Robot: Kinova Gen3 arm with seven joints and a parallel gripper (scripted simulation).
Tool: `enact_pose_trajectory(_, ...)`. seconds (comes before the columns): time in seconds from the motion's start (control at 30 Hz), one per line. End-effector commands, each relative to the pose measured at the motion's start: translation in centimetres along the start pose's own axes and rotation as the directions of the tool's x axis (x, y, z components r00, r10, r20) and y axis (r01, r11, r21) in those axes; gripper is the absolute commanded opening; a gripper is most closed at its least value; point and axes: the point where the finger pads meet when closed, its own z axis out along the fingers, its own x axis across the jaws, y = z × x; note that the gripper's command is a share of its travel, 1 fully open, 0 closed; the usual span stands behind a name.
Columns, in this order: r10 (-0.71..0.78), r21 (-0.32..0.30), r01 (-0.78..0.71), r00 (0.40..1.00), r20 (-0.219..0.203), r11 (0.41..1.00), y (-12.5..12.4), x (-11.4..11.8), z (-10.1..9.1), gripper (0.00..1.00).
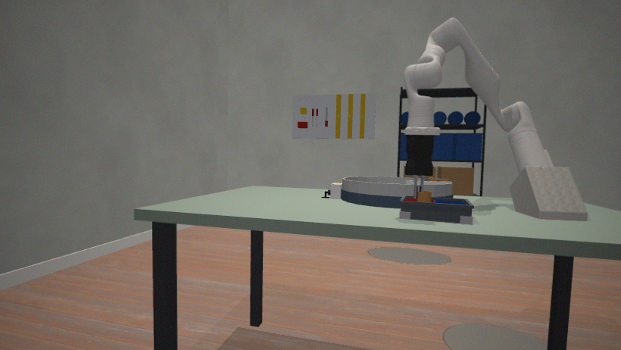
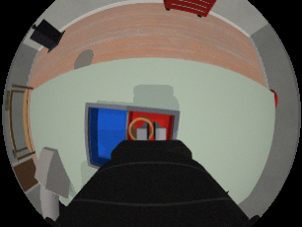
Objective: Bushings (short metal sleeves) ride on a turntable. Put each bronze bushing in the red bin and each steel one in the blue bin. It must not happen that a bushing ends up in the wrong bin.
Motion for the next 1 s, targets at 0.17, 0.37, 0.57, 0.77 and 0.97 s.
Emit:
enact_pose_trajectory(0.17, 0.000, 0.000, 0.000, 1.000, 0.000, 1.000, 0.0, 0.0, 0.5, 0.00)
enact_pose_trajectory(0.37, 0.000, 0.000, 0.000, 1.000, 0.000, 1.000, 0.0, 0.0, 0.6, 0.00)
enact_pose_trajectory(0.57, 0.000, 0.001, 0.000, 1.000, 0.000, 1.000, 0.0, 0.0, 1.1, 0.00)
enact_pose_trajectory(0.77, 0.000, 0.001, 0.000, 1.000, 0.000, 1.000, 0.0, 0.0, 1.2, 0.00)
enact_pose_trajectory(0.97, 0.000, 0.000, 0.000, 1.000, 0.000, 1.000, 0.0, 0.0, 1.8, 0.00)
